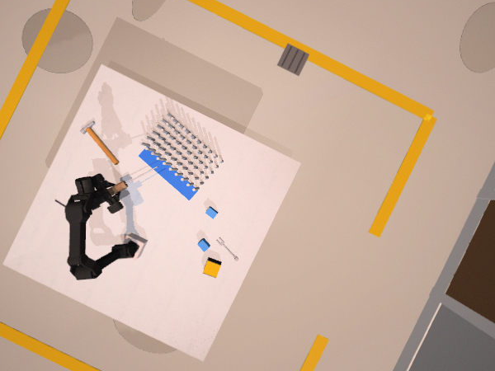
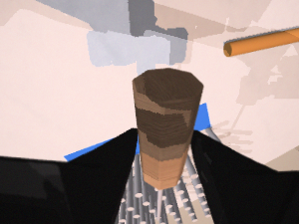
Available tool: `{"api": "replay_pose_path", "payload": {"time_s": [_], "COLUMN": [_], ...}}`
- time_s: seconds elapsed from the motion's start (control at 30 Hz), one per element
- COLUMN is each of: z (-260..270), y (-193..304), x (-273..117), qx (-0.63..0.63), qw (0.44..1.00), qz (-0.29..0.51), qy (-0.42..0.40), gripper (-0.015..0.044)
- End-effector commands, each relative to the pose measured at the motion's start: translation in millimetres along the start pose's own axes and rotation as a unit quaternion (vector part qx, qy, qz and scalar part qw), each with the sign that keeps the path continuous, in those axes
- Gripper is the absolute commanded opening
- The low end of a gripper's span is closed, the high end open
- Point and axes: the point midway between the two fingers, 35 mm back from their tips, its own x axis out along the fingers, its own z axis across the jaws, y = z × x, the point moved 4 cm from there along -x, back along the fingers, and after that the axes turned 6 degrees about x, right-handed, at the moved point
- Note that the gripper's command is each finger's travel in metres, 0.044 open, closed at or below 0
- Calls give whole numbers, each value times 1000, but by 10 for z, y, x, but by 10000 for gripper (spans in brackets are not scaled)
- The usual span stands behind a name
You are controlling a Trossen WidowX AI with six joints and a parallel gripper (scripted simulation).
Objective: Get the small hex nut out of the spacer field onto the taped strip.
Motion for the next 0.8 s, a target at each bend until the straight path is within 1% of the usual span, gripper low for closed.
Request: {"api": "replay_pose_path", "payload": {"time_s": [0.0, 0.37, 0.77], "z": [200, 724, 1279], "y": [134, 352, 422], "x": [-53, -76, -47], "qx": [-22, -74, -145], "qw": [1000, 996, 986], "qz": [-2, 5, 29], "qy": [18, 53, 81], "gripper": [0, 0, 0]}}
